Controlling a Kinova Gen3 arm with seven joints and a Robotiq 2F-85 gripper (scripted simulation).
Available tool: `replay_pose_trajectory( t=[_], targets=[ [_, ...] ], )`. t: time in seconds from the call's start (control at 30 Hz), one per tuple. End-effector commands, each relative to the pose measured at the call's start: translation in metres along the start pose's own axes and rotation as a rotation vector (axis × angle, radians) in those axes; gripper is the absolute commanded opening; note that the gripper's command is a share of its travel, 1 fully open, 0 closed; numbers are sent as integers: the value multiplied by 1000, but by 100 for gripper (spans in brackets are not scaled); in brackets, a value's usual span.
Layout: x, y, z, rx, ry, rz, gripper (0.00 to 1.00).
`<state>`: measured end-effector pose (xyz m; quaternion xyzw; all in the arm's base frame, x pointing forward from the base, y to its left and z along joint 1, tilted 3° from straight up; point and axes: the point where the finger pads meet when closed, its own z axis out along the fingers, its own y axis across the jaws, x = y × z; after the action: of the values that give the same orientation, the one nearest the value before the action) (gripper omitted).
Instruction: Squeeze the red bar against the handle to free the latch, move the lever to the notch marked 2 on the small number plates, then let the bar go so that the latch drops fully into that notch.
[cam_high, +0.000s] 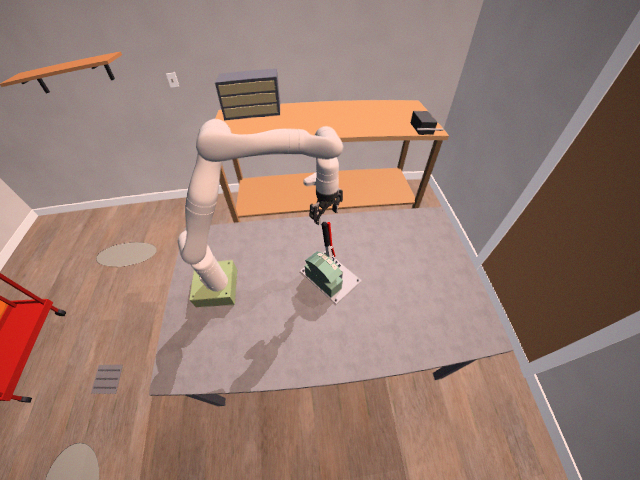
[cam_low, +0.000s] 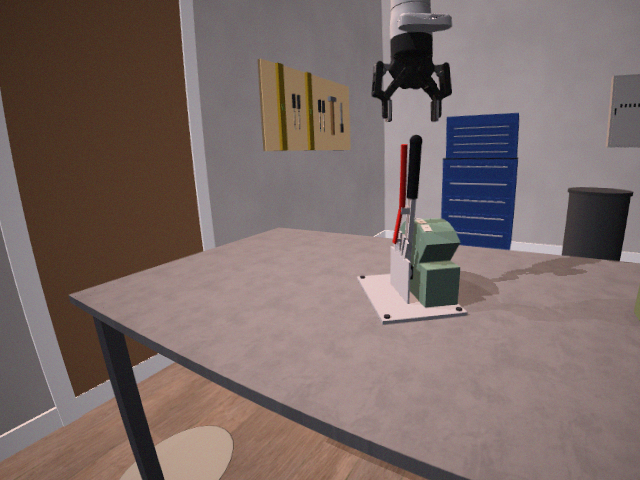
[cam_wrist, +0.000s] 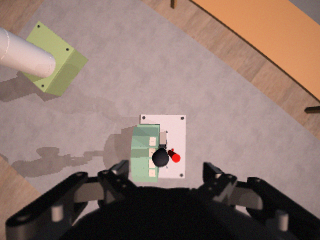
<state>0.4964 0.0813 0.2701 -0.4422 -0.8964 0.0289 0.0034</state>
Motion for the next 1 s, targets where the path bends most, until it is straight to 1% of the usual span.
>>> replay_pose_trajectory(
  t=[0.0, 0.63, 0.97],
  targets=[
    [-1, 1, 2, 0, -5, 1, 97],
    [-1, 1, 2, 0, -5, 1, 97],
    [0, 1, 6, 1, -4, 1, 97]
  ],
)
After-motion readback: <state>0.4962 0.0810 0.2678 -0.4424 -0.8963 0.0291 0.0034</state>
